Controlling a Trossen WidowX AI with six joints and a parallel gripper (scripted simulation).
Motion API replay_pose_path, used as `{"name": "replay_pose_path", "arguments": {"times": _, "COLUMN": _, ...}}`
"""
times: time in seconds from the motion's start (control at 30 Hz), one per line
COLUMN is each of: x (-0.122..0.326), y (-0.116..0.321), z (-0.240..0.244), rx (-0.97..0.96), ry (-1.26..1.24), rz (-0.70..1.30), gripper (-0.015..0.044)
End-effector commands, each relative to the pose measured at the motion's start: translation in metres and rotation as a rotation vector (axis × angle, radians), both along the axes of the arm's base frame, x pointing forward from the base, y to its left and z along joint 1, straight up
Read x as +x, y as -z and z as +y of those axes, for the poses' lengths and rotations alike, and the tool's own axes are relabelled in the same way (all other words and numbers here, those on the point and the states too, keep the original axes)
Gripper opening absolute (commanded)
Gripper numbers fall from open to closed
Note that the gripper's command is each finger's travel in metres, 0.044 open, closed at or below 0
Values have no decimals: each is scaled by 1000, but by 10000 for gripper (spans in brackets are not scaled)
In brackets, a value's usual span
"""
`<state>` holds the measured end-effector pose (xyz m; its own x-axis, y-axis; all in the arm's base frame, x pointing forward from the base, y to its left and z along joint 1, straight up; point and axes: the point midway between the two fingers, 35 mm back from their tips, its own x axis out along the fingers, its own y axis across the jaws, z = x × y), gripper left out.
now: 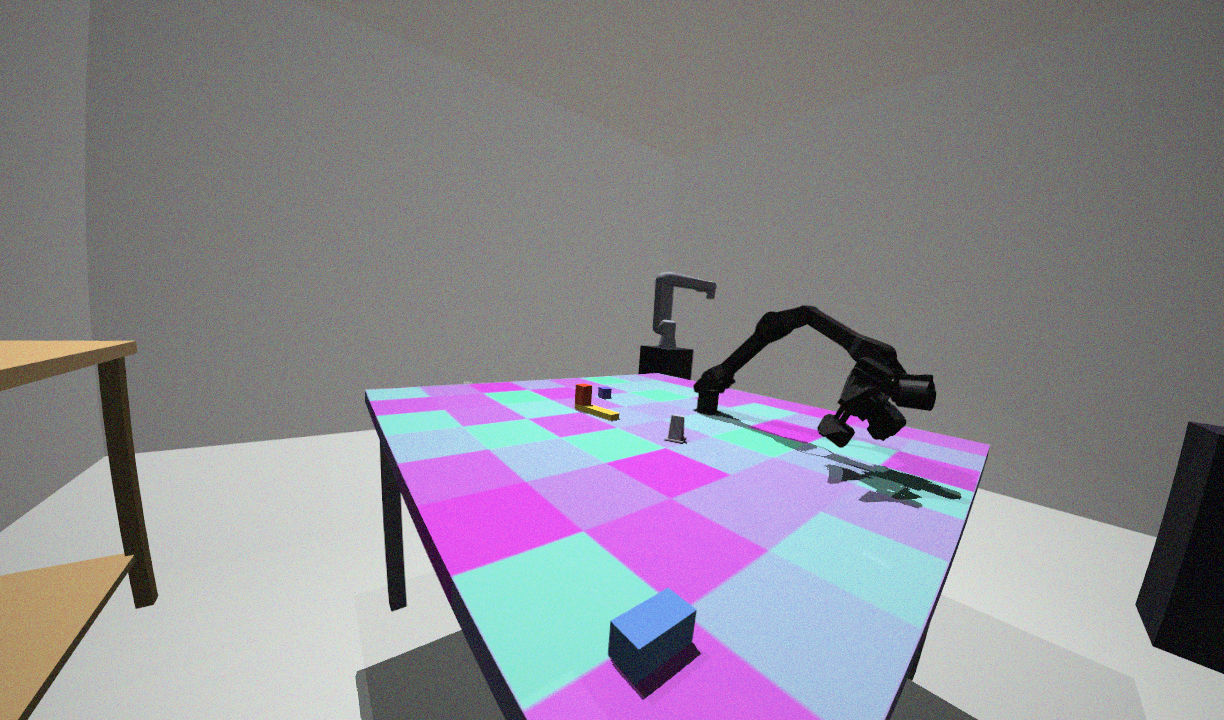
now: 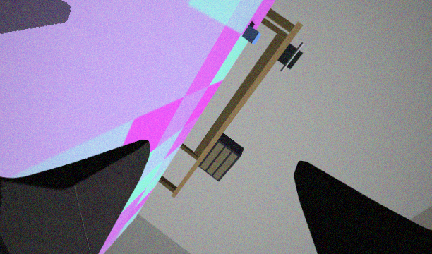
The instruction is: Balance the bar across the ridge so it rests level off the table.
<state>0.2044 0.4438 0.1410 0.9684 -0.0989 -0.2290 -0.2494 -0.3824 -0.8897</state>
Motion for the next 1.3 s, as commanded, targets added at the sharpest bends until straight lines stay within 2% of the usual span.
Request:
{"name": "replay_pose_path", "arguments": {"times": 0.0, "x": 1, "y": 0, "z": -1, "rx": -2, "ry": 2, "rz": 2, "gripper": 374}}
{"name": "replay_pose_path", "arguments": {"times": 0.07, "x": 9, "y": 0, "z": -5, "rx": -14, "ry": 16, "rz": 18, "gripper": 321}}
{"name": "replay_pose_path", "arguments": {"times": 0.1, "x": 15, "y": 0, "z": -9, "rx": -23, "ry": 27, "rz": 31, "gripper": 315}}
{"name": "replay_pose_path", "arguments": {"times": 0.63, "x": 99, "y": 0, "z": -80, "rx": -109, "ry": 189, "rz": 234, "gripper": 315}}
{"name": "replay_pose_path", "arguments": {"times": 1.27, "x": 167, "y": 1, "z": -178, "rx": -217, "ry": 313, "rz": 510, "gripper": 315}}
